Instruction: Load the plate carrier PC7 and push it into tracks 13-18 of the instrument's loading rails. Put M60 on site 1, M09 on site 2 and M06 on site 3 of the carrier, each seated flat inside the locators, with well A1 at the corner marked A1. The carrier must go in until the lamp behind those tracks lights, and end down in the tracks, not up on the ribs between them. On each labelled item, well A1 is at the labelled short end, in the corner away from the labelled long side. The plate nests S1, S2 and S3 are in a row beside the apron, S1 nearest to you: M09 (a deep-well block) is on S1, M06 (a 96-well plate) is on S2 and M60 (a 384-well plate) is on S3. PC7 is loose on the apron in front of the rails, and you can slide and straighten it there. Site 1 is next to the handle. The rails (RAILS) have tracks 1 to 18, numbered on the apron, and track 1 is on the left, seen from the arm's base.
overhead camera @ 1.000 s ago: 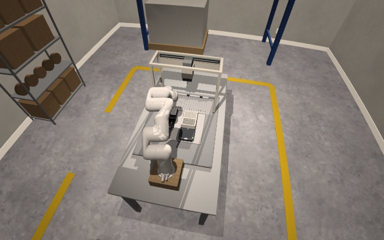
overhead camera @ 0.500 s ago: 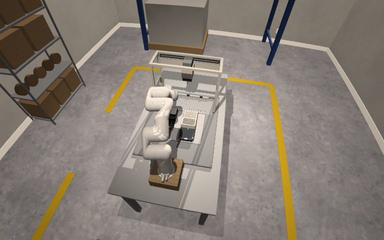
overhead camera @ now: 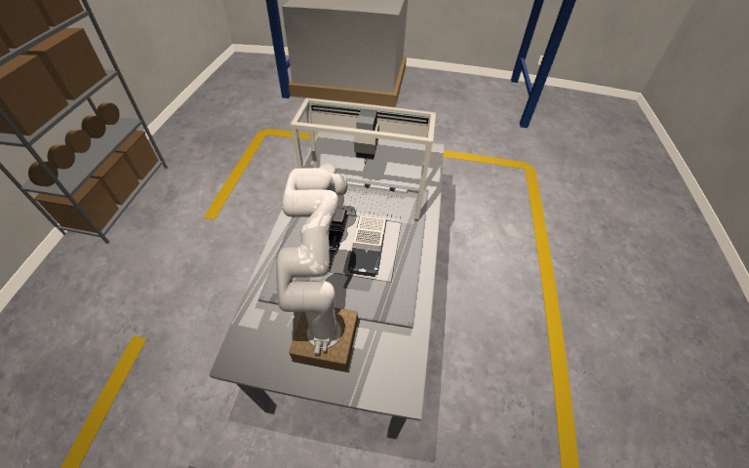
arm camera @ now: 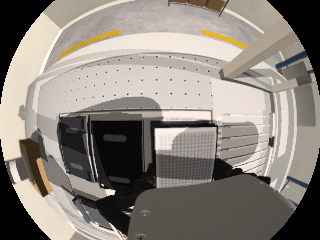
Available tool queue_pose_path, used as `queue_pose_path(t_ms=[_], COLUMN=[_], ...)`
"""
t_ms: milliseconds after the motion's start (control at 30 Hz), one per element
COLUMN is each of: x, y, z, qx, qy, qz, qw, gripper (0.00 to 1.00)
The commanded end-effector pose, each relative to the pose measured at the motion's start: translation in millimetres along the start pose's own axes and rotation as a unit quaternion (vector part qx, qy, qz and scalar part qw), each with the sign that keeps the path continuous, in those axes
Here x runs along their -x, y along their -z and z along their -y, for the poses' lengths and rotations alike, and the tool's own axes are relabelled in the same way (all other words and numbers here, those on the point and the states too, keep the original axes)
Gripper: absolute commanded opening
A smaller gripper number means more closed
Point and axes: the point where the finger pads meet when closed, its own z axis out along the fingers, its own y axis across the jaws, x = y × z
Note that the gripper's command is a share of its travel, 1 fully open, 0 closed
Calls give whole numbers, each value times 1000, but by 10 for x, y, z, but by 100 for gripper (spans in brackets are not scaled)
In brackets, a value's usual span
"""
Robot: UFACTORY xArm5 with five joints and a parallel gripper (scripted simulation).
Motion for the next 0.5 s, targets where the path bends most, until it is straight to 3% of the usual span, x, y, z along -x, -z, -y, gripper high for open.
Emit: queue_pose_path(t_ms=[0,467], x=[-2,-1], y=[99,299], z=[-15,-14], qx=[2,2], qy=[0,0], qz=[-3,-3], qw=[1000,1000], gripper=[0,0])
